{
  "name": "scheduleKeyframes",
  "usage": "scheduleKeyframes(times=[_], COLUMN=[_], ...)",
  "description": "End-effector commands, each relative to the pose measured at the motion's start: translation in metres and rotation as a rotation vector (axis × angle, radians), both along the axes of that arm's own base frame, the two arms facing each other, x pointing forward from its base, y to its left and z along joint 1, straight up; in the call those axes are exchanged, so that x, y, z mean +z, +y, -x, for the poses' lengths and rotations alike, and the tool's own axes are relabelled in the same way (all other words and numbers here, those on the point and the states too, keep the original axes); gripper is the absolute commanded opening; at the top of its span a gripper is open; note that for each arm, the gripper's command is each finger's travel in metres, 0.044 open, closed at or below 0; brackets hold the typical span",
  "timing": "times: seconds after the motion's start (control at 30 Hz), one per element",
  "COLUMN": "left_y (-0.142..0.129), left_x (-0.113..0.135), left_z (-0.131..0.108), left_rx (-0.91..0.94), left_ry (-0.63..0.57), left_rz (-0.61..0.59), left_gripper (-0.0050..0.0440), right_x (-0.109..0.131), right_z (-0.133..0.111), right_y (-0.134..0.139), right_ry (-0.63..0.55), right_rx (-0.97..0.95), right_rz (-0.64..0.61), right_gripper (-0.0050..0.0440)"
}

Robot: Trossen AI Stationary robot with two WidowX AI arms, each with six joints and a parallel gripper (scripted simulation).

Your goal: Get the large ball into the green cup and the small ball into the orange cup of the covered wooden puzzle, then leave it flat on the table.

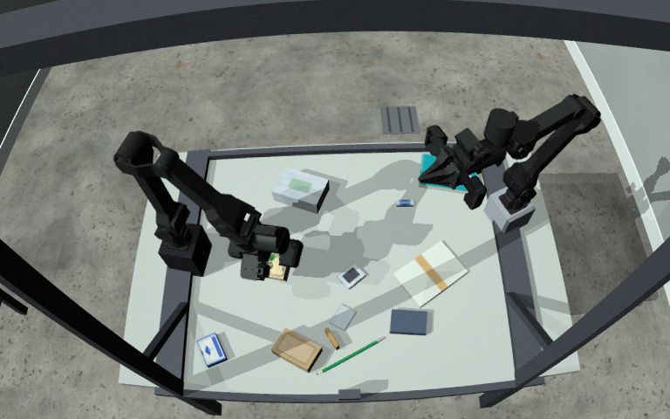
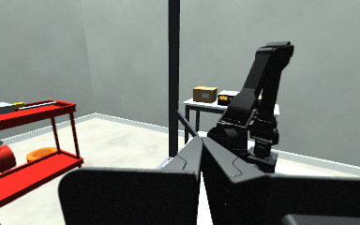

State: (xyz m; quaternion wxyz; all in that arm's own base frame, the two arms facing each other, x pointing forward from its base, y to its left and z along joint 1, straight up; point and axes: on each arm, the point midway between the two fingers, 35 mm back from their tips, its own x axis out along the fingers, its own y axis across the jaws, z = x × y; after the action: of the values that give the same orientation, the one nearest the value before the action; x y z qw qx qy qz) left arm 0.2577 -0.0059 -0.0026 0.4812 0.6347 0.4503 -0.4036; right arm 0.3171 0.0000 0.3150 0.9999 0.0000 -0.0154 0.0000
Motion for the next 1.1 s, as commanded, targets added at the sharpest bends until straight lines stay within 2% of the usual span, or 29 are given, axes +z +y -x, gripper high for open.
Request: scheduleKeyframes(times=[0.0,0.17,0.97,1.07], left_y=[-0.002,-0.003,0.008,0.007], left_x=[0.001,0.005,0.006,0.006], left_z=[-0.002,-0.005,-0.018,-0.017], left_rx=[0.006,0.006,0.005,0.004], left_ry=[-0.029,-0.042,0.248,0.245], left_rz=[-0.052,-0.047,0.188,0.186], left_gripper=[-0.0050,-0.0050,-0.0050,-0.0050], right_x=[0.008,0.008,0.008,0.008], right_z=[0.001,0.001,0.001,0.001], right_y=[0.000,0.000,0.000,0.000], right_ry=[-0.019,-0.019,-0.019,-0.019], right_rx=[0.000,0.000,0.000,0.000], right_rz=[0.000,0.000,0.000,0.000], right_gripper=[-0.0050,-0.0050,-0.0050,-0.0050])
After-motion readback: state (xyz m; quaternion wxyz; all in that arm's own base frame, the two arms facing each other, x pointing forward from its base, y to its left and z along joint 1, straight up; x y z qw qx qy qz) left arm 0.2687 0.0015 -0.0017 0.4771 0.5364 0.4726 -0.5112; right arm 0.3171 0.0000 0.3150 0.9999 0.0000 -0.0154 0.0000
